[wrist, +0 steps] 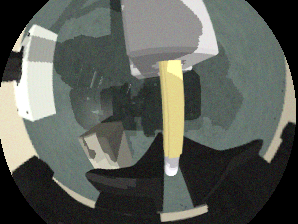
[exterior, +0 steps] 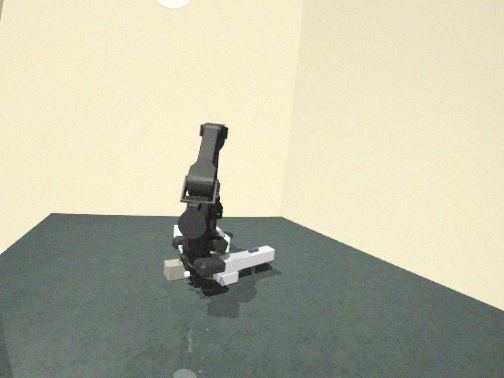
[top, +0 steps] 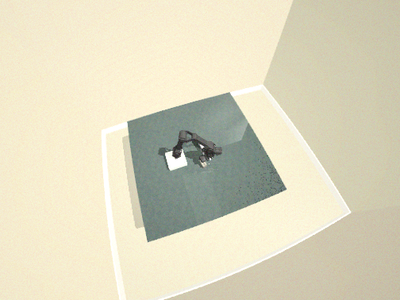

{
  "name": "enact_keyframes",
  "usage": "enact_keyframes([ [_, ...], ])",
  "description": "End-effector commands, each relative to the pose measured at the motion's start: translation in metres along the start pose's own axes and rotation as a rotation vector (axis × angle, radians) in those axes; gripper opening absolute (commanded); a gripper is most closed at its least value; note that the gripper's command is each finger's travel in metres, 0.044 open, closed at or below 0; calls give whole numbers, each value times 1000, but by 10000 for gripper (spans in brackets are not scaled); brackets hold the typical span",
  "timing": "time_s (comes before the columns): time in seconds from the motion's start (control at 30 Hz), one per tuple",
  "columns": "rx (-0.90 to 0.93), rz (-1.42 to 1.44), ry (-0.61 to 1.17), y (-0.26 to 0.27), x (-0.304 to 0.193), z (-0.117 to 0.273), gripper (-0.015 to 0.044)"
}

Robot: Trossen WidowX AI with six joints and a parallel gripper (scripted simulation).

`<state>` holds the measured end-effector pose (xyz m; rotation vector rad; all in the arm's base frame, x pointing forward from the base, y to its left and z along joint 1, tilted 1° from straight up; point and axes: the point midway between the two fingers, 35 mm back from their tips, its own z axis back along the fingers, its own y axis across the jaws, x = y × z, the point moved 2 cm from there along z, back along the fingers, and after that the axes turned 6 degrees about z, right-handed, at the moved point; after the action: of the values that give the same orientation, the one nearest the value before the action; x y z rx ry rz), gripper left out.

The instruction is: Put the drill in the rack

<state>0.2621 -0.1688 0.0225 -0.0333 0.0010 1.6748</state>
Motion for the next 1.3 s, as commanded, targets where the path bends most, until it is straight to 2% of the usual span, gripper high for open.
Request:
enact_keyframes([
  [0.0,-6,5,7,-2,-8,3,0],
  [1.27,-5,5,11,5,-51,3,0],
])
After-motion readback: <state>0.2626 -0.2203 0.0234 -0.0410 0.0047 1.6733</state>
